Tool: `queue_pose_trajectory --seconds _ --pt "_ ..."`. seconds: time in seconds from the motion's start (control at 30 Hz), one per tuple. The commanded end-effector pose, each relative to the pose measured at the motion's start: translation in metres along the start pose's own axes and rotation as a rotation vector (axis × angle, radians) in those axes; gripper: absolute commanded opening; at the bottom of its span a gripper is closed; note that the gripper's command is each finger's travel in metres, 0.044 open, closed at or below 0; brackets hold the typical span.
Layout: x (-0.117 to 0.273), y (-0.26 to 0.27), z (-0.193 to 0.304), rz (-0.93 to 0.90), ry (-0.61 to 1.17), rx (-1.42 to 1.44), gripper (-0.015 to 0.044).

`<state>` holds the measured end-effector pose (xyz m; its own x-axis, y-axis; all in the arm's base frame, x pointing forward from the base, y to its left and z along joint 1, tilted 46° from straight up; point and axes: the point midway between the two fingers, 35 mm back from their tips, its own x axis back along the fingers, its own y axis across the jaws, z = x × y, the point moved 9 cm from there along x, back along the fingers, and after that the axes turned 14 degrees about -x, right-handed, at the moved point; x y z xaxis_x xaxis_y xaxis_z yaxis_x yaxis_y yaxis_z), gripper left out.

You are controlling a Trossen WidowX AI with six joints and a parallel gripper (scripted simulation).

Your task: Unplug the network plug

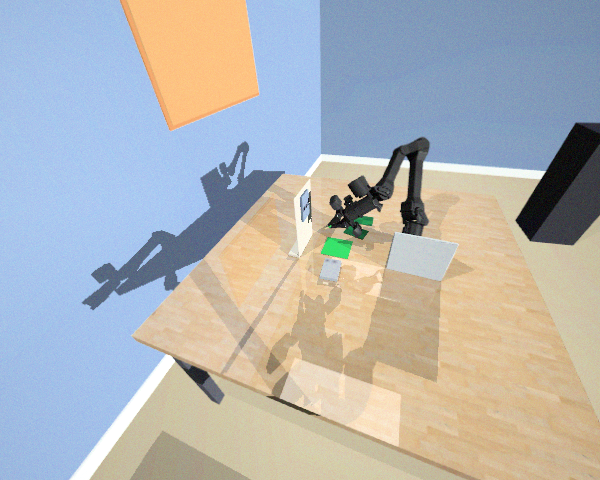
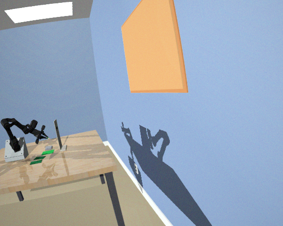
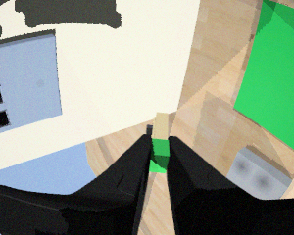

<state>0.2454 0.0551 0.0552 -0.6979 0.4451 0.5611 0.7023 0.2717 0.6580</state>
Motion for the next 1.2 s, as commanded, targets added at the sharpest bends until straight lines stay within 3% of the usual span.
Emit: queue_pose_trajectory --seconds 0.0,0.4,1.17 --pt "-0.006 -0.007 -0.005 0.085 -0.055 -0.01 0.0" --pt "-0.013 -0.019 -0.019 0.261 -0.189 -0.024 0.0" --pt "-0.027 -0.034 -0.022 0.267 -0.19 -0.025 0.0"
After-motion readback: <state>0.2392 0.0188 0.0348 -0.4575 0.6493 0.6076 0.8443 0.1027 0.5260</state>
